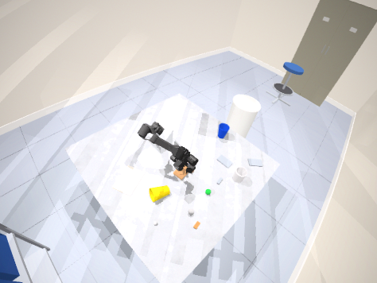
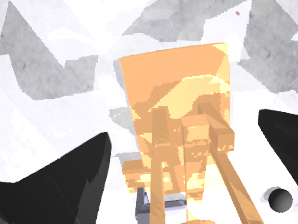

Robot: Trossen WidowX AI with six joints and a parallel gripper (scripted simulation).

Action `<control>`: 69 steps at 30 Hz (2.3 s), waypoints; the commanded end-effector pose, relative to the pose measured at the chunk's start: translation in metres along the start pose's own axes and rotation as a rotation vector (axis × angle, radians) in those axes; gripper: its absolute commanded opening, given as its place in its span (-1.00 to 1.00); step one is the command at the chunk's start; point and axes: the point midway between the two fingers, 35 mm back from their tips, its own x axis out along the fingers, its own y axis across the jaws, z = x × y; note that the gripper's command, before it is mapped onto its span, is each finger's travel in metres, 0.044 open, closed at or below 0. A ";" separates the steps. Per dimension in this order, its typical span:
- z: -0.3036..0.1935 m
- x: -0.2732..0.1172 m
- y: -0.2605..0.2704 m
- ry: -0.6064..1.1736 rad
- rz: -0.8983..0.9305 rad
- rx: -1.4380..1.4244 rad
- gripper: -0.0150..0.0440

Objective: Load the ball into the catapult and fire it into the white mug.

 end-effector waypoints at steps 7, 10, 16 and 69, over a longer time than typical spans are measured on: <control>-0.001 0.019 -0.003 -0.004 -0.007 -0.007 1.00; -0.001 0.024 -0.003 -0.004 -0.008 -0.007 1.00; -0.001 0.029 -0.004 -0.005 -0.008 -0.007 1.00; -0.165 -0.023 0.061 0.009 0.002 -0.844 -0.49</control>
